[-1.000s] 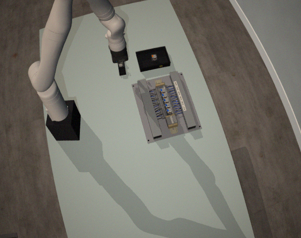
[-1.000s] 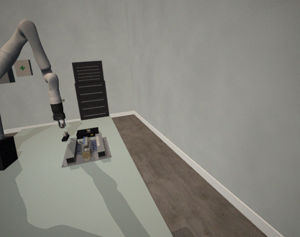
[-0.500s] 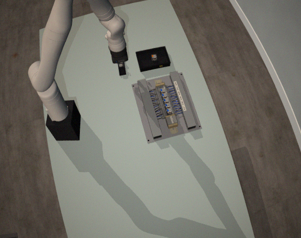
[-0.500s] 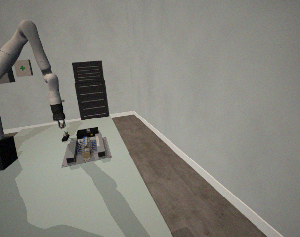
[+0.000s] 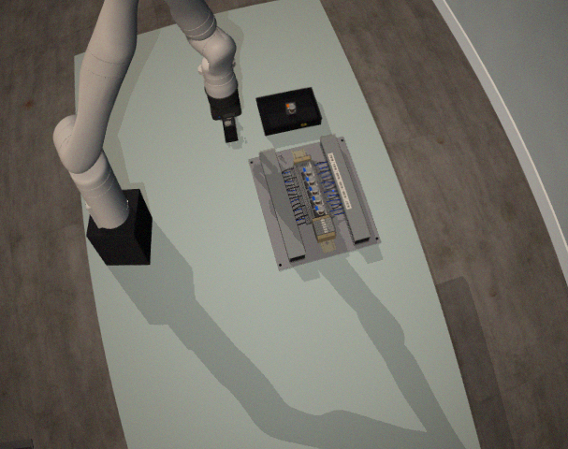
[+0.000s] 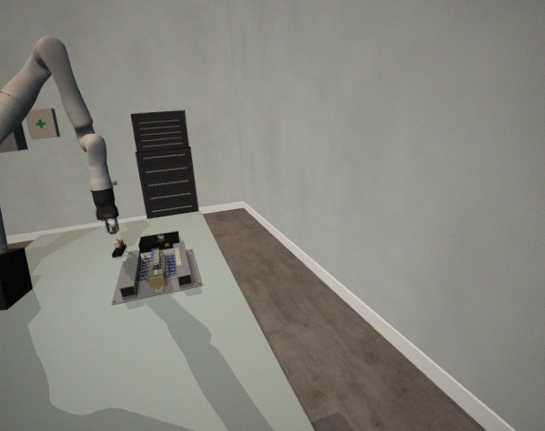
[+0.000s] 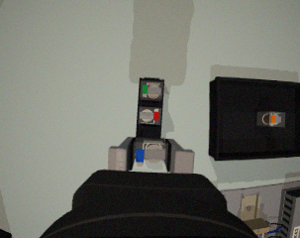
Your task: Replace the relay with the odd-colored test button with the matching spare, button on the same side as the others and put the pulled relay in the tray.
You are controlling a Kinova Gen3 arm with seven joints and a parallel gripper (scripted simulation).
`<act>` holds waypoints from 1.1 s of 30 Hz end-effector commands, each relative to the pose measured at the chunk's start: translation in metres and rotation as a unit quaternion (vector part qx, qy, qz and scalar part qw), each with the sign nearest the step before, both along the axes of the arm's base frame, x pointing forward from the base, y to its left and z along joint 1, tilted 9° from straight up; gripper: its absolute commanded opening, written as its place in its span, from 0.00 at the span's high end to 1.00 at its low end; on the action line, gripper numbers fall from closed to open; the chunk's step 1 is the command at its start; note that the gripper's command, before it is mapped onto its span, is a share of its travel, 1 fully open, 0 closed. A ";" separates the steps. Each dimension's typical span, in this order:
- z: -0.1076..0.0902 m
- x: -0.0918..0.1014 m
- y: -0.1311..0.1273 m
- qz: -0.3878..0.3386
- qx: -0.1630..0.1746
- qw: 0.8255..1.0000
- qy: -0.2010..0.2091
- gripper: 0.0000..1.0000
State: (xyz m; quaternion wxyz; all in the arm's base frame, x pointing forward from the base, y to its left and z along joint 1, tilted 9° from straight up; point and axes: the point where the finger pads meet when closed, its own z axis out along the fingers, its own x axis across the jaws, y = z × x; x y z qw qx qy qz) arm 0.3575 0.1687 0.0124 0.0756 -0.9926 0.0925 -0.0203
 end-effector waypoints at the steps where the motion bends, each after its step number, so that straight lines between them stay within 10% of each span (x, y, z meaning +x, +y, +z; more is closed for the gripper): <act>1: 0.000 0.000 0.000 0.000 0.000 1.000 0.000 1.00; 33: -0.003 0.020 -0.024 0.035 -0.002 0.999 -0.005 1.00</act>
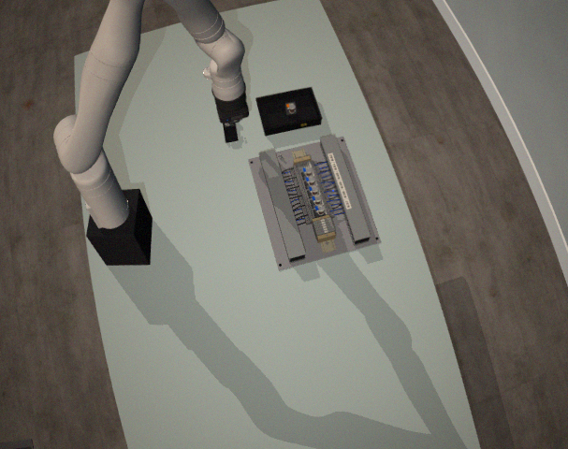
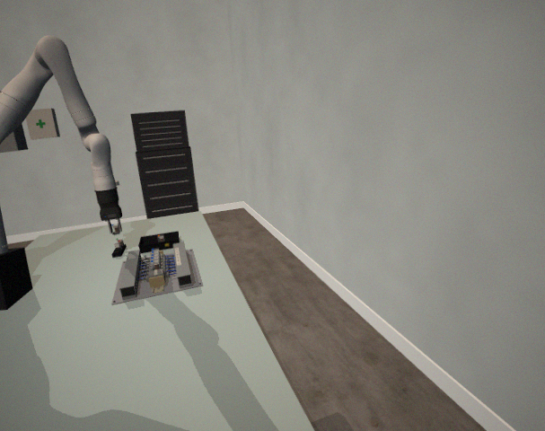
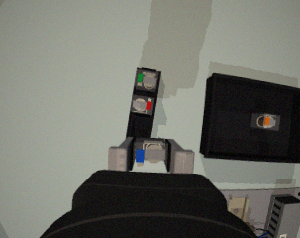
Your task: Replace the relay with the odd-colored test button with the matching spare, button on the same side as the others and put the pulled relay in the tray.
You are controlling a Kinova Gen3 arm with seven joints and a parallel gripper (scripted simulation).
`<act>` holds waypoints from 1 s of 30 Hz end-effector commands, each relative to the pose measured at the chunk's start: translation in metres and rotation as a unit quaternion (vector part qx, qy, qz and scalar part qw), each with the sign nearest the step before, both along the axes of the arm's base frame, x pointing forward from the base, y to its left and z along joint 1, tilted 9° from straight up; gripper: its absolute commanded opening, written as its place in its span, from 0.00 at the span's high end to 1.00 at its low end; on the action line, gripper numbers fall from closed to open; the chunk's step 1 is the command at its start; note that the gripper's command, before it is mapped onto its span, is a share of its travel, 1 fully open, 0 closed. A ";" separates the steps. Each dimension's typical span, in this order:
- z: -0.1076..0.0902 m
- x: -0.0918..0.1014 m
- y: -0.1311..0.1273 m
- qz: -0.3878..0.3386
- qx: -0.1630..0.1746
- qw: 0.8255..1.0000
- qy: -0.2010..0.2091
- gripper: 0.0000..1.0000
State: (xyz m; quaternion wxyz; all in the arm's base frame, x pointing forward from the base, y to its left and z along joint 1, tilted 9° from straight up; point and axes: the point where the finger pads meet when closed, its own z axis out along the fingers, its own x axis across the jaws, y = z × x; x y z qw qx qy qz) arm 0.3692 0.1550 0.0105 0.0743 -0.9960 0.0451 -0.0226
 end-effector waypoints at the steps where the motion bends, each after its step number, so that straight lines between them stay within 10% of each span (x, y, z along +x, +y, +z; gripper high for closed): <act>1: -0.002 0.010 -0.014 -0.012 0.001 1.000 0.000 1.00; 30: -0.009 0.065 -0.079 -0.007 0.000 1.000 -0.001 1.00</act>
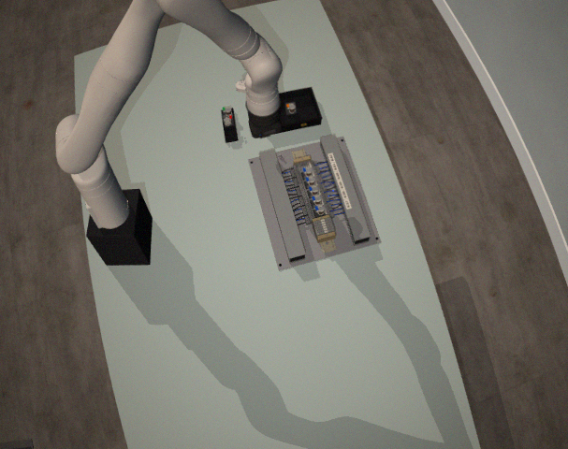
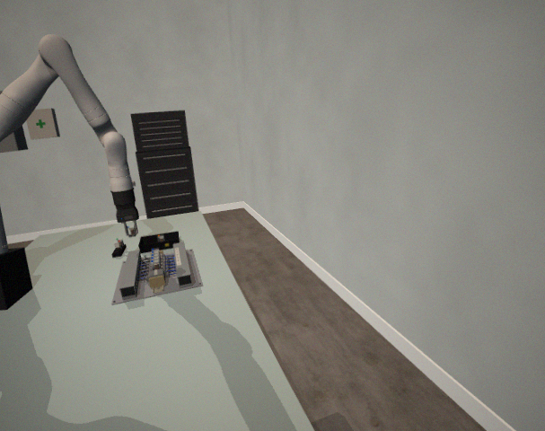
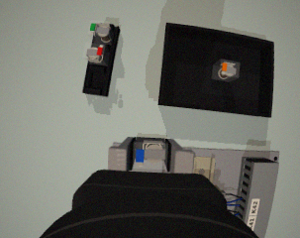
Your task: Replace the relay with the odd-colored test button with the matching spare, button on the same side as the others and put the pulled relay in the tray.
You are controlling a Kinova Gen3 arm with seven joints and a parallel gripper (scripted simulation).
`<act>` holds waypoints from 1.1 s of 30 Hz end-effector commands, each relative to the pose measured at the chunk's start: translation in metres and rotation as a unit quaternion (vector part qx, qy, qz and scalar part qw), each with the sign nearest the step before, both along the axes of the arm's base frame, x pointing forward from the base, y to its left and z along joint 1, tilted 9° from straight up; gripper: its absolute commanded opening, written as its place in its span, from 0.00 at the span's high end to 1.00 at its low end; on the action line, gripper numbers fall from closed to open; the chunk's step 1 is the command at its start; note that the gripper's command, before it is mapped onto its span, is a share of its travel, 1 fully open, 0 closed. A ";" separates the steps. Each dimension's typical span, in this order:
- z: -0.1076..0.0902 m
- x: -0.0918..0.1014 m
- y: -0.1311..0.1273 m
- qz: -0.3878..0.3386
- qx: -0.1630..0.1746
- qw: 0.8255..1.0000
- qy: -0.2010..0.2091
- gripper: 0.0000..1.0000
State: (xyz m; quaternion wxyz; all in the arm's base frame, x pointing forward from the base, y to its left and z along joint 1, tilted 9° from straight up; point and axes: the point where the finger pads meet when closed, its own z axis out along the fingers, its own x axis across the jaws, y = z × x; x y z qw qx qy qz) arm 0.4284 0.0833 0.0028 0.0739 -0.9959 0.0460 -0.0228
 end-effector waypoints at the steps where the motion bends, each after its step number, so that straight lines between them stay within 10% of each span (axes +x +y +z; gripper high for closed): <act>1: -0.001 0.008 -0.010 -0.007 0.001 1.000 -0.001 1.00; 33: -0.011 0.067 -0.086 -0.008 0.000 1.000 -0.002 1.00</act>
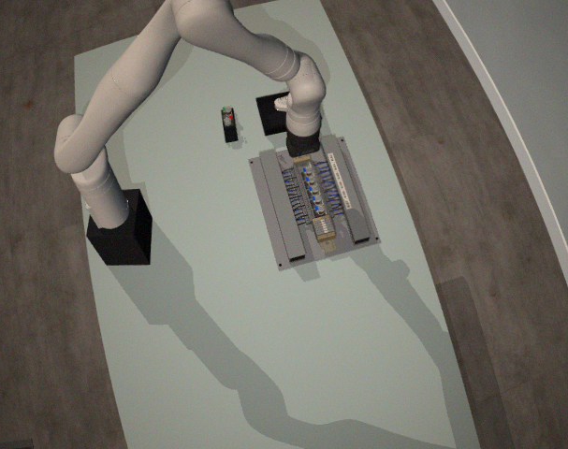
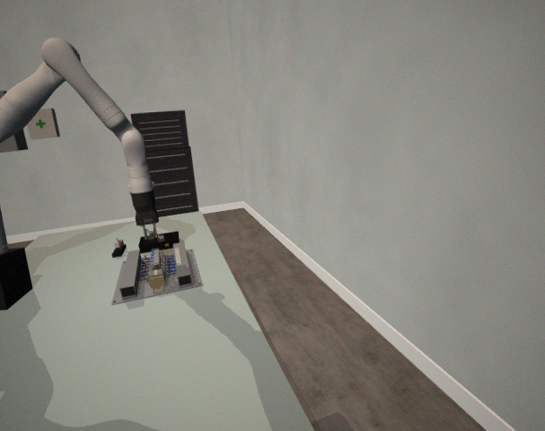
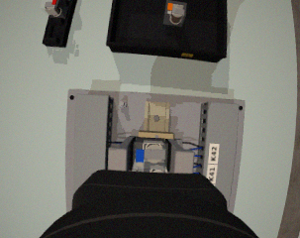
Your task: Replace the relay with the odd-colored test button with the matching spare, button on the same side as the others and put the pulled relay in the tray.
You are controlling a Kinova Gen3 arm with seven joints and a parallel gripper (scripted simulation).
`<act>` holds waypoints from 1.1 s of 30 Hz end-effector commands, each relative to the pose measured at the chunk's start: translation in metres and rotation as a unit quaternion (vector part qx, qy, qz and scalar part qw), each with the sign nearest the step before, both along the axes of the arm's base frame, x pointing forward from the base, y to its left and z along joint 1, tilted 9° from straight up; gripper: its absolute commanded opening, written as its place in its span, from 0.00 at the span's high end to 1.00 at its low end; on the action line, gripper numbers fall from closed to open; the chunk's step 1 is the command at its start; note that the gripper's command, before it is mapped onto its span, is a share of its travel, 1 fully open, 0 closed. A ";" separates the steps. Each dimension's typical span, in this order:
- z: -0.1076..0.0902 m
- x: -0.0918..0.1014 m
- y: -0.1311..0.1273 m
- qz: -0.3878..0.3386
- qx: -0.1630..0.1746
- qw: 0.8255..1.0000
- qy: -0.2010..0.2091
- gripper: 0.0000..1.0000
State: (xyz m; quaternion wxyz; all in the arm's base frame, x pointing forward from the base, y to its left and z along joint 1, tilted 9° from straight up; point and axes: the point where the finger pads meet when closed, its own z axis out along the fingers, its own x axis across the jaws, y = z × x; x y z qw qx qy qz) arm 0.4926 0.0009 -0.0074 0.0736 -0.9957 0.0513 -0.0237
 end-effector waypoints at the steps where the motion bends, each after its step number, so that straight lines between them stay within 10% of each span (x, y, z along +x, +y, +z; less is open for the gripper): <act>1: -0.001 0.004 -0.006 -0.003 0.000 1.000 -0.001 1.00; 33: -0.007 0.014 -0.022 -0.006 0.001 1.000 0.001 1.00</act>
